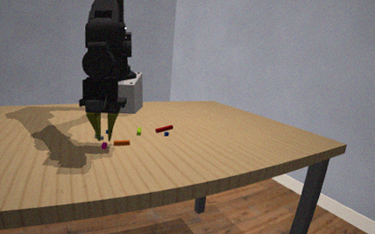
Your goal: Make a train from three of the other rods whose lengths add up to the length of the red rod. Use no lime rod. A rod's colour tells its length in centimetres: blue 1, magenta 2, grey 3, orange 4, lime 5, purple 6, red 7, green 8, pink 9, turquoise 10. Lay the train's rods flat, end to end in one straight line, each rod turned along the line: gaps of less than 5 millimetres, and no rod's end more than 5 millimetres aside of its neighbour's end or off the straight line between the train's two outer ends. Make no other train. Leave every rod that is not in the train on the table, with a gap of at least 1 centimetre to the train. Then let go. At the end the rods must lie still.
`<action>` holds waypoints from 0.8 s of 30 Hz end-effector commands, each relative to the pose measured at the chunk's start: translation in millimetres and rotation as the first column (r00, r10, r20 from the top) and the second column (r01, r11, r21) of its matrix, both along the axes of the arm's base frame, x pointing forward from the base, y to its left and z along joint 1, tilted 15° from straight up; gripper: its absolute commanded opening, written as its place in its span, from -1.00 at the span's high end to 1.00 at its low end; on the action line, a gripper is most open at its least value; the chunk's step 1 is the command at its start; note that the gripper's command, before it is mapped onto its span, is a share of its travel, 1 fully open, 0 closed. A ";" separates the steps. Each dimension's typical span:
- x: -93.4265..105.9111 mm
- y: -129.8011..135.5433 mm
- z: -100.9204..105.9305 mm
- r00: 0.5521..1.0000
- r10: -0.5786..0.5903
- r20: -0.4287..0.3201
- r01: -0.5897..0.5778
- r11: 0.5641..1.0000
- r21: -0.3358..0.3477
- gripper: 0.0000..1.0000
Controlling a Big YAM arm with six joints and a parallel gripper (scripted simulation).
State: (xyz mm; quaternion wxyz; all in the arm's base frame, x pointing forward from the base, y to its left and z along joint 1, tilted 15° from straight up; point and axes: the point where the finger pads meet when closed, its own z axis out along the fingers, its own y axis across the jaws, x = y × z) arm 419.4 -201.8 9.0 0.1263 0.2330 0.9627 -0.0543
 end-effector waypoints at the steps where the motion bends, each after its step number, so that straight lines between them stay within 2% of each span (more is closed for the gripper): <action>1: -3.6 -5.9 -5.4 1.000 -0.006 -0.002 0.006 1.000 0.000 0.53; 15: -3.5 -5.9 -5.4 1.000 -0.005 -0.001 0.005 1.000 0.000 0.53; 21: -4.0 -6.5 9.2 1.000 -0.003 0.029 0.004 1.000 -0.015 0.53; 24: -8.2 -5.1 -1.5 1.000 -0.004 0.011 0.004 1.000 -0.006 0.53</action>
